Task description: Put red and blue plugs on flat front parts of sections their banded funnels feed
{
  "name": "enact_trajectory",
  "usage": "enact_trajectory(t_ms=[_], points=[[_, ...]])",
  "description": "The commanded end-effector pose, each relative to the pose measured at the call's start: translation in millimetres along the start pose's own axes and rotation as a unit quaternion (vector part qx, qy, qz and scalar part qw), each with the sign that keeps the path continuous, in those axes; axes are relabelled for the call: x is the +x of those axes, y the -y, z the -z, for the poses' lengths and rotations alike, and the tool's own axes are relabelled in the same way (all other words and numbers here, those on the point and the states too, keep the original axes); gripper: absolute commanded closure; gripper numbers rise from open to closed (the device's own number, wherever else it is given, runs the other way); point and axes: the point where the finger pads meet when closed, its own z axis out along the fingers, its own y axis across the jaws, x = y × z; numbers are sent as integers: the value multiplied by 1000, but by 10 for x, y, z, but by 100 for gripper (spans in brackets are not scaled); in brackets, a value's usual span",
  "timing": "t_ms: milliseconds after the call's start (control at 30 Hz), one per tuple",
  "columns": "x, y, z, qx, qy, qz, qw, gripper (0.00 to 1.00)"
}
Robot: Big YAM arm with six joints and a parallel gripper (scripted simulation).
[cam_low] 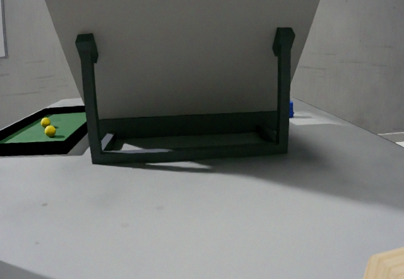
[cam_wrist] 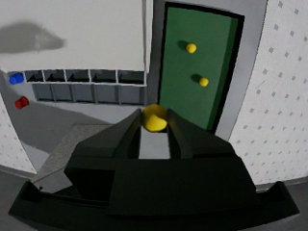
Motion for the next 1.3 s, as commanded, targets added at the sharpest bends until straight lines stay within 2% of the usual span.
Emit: enact_trajectory(t_ms=[0,167,233,400,567,967,1267], points=[[-374,-77,324,3,13,-42,999,100],[-674,-271,589,3,24,-42,999,100],[-674,-271,589,3,24,-42,999,100],[-865,-397,760,2,31,-42,999,100],[-966,-463,850,2,35,-42,999,100],[-1003,-481,887,1,37,-44,998,100],[-1174,-395,761,1,31,-52,998,100]])
